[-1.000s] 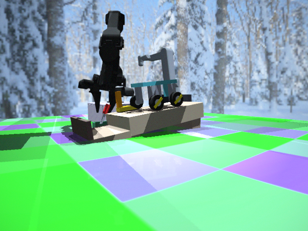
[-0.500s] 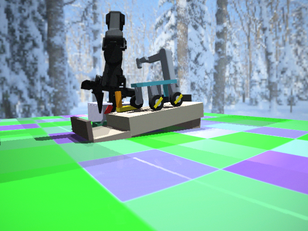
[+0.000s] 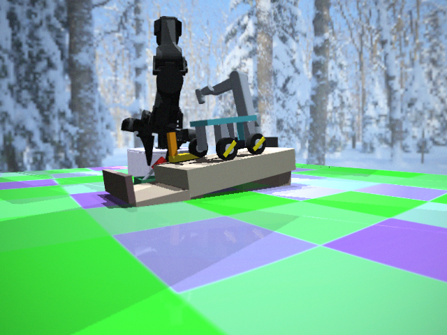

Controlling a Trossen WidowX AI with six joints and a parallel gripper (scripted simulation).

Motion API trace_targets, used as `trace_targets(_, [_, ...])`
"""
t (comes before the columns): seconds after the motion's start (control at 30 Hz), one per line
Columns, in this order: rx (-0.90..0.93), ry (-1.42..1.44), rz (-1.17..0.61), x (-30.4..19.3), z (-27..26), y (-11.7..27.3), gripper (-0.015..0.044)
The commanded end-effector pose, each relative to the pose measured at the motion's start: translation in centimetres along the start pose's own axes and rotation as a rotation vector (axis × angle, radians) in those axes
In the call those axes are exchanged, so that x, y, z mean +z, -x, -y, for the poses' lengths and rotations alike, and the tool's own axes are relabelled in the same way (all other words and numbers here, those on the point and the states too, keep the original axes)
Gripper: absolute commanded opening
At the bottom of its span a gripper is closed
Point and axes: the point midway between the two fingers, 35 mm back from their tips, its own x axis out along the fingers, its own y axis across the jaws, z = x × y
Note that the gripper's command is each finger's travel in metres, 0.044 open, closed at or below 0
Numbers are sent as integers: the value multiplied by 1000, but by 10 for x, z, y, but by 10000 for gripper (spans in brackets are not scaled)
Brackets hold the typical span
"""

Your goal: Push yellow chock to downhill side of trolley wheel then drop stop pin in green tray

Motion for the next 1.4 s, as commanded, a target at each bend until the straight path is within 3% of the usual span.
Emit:
trace_targets(0.0, [3, -2, 3, 1, 2, -1, 190])
trace_targets(1.37, [1, -2, 3, 2, 24, -14, 190])
